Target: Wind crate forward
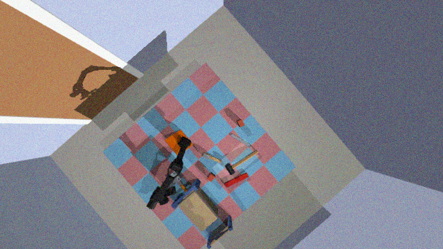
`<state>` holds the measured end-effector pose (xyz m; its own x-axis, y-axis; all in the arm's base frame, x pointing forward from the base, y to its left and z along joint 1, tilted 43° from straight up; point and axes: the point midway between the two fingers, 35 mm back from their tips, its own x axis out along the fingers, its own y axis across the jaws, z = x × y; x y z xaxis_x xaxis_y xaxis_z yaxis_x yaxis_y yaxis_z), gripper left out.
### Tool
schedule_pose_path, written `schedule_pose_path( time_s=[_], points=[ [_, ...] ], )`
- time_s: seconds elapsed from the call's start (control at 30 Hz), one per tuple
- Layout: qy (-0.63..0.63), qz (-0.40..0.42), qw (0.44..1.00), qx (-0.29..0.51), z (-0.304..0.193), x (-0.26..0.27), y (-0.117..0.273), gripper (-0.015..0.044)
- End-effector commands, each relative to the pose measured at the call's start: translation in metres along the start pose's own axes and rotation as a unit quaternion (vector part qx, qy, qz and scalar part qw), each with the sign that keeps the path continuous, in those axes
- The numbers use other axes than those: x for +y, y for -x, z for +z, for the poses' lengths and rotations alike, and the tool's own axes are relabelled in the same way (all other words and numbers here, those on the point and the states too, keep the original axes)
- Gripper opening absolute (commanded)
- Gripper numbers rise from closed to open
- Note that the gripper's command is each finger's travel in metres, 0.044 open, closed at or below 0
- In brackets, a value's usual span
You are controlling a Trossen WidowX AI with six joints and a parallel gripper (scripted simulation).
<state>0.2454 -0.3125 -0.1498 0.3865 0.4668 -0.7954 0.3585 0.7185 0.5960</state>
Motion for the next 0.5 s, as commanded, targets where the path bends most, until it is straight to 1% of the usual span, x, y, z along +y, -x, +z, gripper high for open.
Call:
schedule_pose_path(
  time_s=[0.0, 0.47],
  points=[
    [0.001, 0.011, 1.000, -0.002, 0.006, 0.014, -0.004, 0.0000],
    [0.001, 0.012, 1.000, -0.002, 0.013, 0.031, -0.007, 0.0000]
  ],
)
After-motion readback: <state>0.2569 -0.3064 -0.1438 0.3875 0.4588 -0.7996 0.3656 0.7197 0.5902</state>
